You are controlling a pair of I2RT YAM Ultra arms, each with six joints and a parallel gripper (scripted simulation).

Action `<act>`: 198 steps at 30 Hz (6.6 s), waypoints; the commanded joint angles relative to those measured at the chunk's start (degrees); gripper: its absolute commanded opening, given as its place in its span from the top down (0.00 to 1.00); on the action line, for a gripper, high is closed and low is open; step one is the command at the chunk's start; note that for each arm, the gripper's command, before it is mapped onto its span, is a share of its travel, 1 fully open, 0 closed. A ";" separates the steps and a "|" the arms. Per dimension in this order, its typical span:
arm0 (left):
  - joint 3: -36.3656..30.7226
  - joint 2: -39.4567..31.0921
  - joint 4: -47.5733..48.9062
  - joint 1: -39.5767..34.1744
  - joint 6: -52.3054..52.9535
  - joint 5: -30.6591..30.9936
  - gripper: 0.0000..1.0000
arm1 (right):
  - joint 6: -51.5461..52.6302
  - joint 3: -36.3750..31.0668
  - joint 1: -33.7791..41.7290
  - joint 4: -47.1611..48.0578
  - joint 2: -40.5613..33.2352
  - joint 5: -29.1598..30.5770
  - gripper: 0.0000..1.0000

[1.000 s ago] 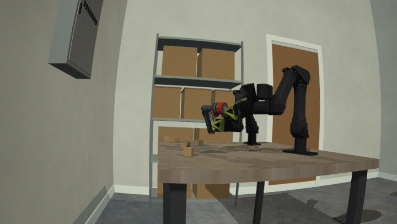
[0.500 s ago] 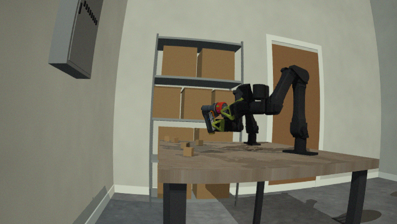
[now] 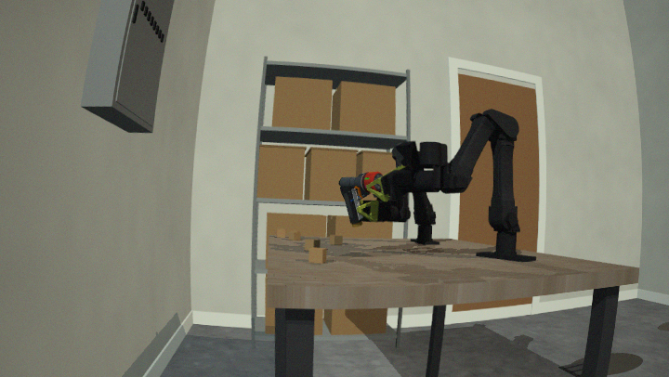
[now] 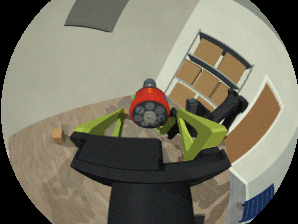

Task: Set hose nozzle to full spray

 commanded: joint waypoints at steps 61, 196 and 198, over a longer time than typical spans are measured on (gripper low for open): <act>2.50 1.22 -3.42 -1.71 -78.24 -2.03 1.00 | -0.03 2.31 -0.37 4.58 -3.34 0.27 0.65; 2.48 -0.18 4.88 -0.70 -79.31 -0.78 0.08 | 0.48 2.30 -0.40 4.58 -3.35 -0.10 0.65; 2.55 -0.23 4.07 -0.69 -79.12 -0.74 0.08 | 0.48 2.30 -0.39 4.58 -3.35 -0.10 0.65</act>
